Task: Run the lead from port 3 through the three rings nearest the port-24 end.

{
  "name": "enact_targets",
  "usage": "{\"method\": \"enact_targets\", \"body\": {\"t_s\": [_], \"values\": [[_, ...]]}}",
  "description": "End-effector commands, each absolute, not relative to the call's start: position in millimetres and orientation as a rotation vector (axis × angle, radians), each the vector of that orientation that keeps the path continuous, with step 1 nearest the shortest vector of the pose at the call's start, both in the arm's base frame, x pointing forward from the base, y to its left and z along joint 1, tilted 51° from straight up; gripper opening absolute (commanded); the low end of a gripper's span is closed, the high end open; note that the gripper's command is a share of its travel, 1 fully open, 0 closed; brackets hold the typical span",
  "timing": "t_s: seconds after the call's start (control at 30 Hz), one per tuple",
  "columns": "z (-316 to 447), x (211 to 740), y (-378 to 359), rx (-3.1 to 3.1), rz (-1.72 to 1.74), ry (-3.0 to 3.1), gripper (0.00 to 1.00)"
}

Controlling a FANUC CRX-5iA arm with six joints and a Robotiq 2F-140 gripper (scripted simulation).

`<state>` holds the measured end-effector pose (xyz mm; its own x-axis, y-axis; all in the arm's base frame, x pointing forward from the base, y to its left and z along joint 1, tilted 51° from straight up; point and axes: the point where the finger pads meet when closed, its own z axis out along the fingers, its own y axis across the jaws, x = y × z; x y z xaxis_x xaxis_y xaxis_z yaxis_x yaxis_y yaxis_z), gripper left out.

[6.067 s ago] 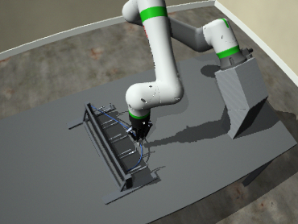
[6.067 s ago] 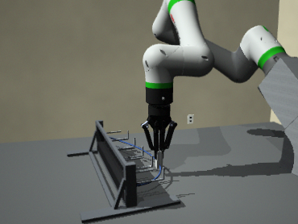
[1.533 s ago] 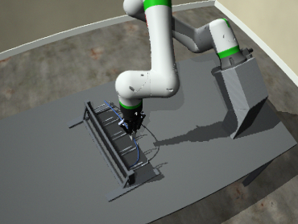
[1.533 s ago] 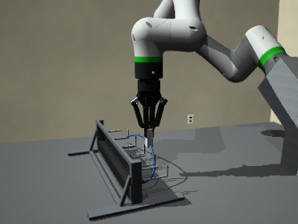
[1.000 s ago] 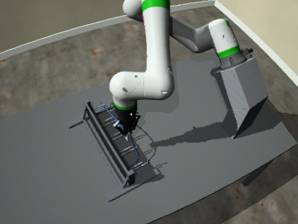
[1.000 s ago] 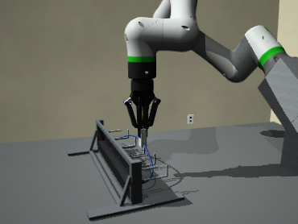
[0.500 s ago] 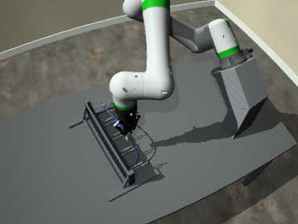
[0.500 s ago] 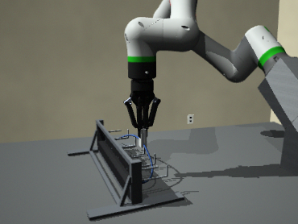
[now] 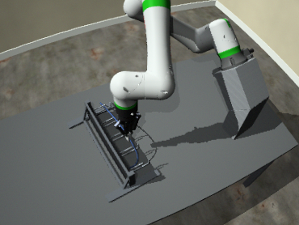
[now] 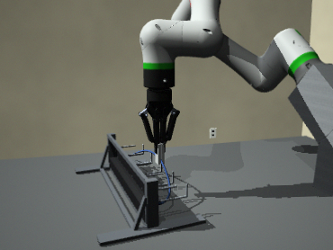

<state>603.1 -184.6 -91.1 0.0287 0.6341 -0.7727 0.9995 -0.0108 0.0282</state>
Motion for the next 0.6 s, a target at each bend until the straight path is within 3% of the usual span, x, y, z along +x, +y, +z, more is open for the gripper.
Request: {"method": "enact_targets", "body": {"t_s": [0.0,0.57], "values": [[-87.9,599.8,-186.6,1.699,-0.784,1.680,0.00],[-81.5,591.3,-191.9,1.699,-0.784,1.680,0.00]]}}
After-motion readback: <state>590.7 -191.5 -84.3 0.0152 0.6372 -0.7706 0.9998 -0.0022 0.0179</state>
